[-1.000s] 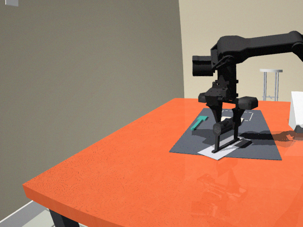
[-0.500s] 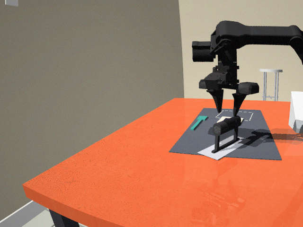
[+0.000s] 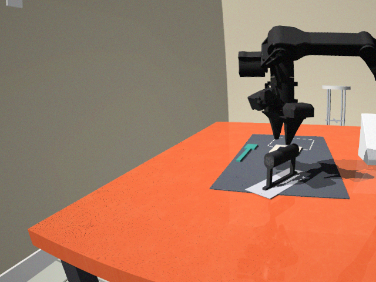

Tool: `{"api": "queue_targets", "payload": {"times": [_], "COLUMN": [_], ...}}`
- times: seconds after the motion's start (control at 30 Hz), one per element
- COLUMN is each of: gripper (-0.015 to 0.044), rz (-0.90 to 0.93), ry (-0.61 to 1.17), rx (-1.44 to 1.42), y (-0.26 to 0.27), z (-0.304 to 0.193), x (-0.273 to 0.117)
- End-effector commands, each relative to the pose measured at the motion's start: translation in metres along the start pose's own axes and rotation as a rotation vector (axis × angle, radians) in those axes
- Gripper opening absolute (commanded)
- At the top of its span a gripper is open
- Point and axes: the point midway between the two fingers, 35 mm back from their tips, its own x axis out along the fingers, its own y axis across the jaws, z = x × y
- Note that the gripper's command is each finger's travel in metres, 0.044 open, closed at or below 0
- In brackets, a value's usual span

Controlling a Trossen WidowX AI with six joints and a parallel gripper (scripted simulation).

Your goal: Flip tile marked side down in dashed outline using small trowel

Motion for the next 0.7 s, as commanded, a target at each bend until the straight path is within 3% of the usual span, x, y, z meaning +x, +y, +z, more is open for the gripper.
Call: {"api": "queue_targets", "payload": {"times": [0.0, 0.67], "gripper": [0.0270, 0.0270], "rz": [-0.006, -0.020], "ry": [0.005, 0.002], "rx": [0.152, 0.848], "y": [-0.0001, -0.0010], "z": [-0.0005, -0.0016], "x": [0.0003, -0.0009]}}
